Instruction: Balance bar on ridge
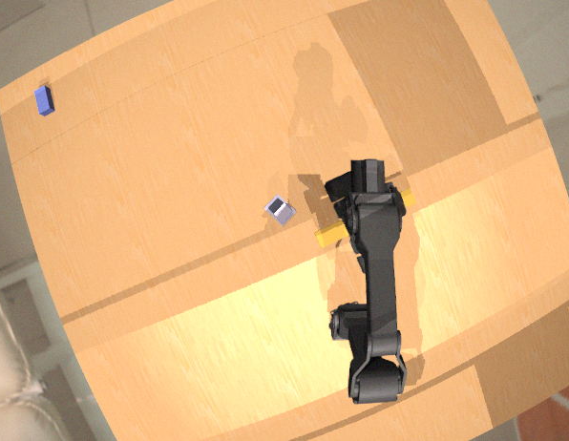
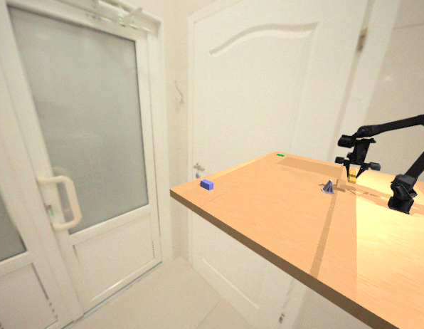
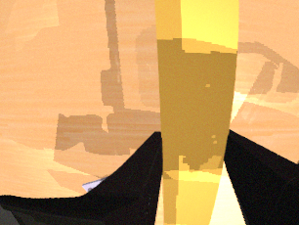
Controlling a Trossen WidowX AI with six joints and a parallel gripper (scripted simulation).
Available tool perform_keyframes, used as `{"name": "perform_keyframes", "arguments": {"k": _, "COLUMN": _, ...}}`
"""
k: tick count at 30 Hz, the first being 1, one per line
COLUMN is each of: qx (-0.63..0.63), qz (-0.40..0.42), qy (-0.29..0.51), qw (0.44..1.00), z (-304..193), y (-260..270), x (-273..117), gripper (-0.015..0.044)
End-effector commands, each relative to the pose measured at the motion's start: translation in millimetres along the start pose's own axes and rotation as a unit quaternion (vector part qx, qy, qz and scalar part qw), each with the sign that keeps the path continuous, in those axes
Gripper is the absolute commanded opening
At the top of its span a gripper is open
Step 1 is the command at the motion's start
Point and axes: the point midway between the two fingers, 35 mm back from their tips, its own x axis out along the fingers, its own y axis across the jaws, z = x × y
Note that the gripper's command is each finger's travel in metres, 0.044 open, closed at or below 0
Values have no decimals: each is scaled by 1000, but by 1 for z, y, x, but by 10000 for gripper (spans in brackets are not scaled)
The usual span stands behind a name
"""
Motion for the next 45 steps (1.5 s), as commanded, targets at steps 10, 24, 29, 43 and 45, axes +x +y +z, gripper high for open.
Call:
{"name": "perform_keyframes", "arguments": {"k": 10, "qx": -2, "qz": 6, "qy": -4, "qw": 1000, "z": 0, "y": -2, "x": -37, "gripper": 0}}
{"name": "perform_keyframes", "arguments": {"k": 24, "qx": 50, "qz": 7, "qy": -4, "qw": 999, "z": -11, "y": 6, "x": -55, "gripper": 0}}
{"name": "perform_keyframes", "arguments": {"k": 29, "qx": 108, "qz": 8, "qy": -3, "qw": 994, "z": -21, "y": 18, "x": -56, "gripper": 0}}
{"name": "perform_keyframes", "arguments": {"k": 43, "qx": 264, "qz": 9, "qy": 1, "qw": 964, "z": -55, "y": 49, "x": -59, "gripper": 0}}
{"name": "perform_keyframes", "arguments": {"k": 45, "qx": 286, "qz": 9, "qy": 1, "qw": 958, "z": -60, "y": 54, "x": -59, "gripper": 0}}
